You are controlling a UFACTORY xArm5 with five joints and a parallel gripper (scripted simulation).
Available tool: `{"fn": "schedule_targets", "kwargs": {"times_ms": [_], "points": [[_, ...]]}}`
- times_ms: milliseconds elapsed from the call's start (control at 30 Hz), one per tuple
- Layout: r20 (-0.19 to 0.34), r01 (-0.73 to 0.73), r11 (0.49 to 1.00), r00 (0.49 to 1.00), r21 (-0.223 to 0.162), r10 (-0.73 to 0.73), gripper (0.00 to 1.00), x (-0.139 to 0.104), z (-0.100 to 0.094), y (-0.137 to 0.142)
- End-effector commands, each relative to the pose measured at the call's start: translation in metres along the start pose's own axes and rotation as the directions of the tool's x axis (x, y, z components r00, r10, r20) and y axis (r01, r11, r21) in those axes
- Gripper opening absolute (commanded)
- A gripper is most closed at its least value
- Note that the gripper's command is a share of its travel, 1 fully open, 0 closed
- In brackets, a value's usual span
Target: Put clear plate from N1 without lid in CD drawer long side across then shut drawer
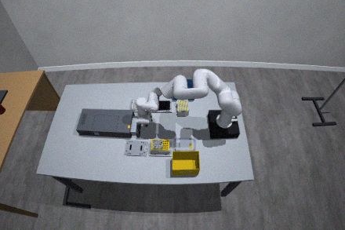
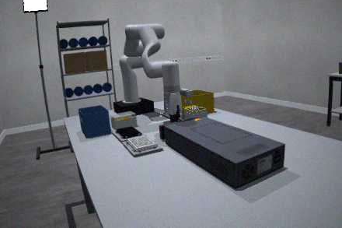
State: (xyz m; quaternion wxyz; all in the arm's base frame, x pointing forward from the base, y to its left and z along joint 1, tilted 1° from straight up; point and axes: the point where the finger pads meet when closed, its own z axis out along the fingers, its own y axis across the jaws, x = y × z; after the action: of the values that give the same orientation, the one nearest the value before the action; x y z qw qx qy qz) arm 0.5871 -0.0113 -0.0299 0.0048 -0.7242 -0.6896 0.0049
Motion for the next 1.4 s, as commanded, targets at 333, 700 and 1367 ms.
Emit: {"fn": "schedule_targets", "kwargs": {"times_ms": [333, 700, 1367], "points": [[0.003, 0.000, 1.000, 1.000, -0.006, 0.000, 0.00, 0.000, -0.003, 0.027], [0.003, 0.000, 1.000, 1.000, -0.006, 0.000, 0.00, 0.000, -0.003, 0.036], [0.003, 0.000, 1.000, 1.000, -0.006, 0.000, 0.00, 0.000, -0.003, 0.029]]}}
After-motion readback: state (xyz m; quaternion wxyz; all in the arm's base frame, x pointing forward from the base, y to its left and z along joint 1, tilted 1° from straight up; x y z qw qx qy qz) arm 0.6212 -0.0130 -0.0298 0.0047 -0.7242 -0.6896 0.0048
